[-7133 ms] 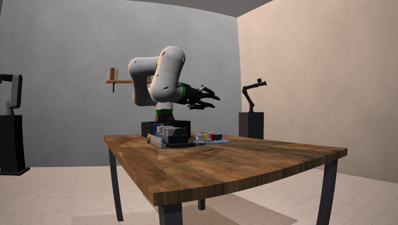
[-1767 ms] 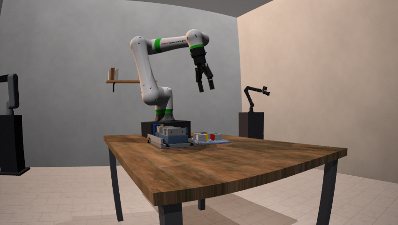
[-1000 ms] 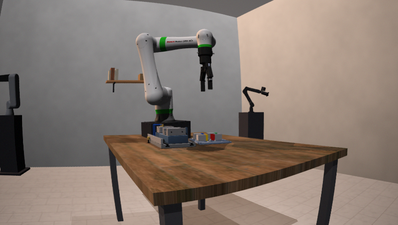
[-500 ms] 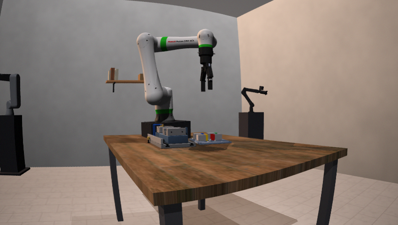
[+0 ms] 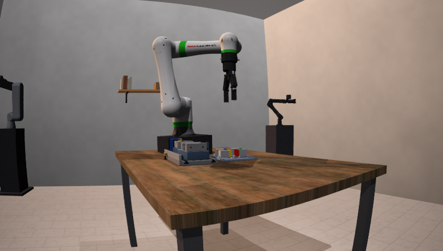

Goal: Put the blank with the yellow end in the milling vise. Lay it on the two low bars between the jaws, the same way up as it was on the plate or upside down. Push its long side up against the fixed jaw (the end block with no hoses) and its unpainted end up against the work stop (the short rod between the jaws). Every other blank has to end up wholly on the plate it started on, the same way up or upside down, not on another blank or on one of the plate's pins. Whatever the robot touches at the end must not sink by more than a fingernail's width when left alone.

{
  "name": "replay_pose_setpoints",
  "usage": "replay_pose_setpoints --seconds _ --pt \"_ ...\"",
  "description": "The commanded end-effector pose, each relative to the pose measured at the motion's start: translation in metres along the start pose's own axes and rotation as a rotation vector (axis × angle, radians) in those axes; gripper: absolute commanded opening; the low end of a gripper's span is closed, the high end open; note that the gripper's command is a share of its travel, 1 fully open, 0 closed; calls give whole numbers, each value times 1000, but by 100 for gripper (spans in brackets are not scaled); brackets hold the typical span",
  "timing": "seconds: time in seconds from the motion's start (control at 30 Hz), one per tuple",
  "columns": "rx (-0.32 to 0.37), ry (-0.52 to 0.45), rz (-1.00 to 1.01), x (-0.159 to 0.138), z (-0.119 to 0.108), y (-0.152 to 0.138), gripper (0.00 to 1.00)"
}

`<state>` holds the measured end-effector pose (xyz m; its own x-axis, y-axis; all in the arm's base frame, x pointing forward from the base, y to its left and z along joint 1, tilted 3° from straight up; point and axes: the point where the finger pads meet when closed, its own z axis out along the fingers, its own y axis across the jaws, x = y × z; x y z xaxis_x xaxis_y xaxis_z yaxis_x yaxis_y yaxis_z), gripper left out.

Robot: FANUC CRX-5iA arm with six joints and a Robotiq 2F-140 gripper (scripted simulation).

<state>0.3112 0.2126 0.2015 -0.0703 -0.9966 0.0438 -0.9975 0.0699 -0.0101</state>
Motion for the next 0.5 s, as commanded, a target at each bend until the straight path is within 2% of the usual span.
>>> replay_pose_setpoints --seconds 0.0,0.47 --pt "1 -1 0 0 0 -1 100" --pt "1 -1 0 0 0 -2 100"
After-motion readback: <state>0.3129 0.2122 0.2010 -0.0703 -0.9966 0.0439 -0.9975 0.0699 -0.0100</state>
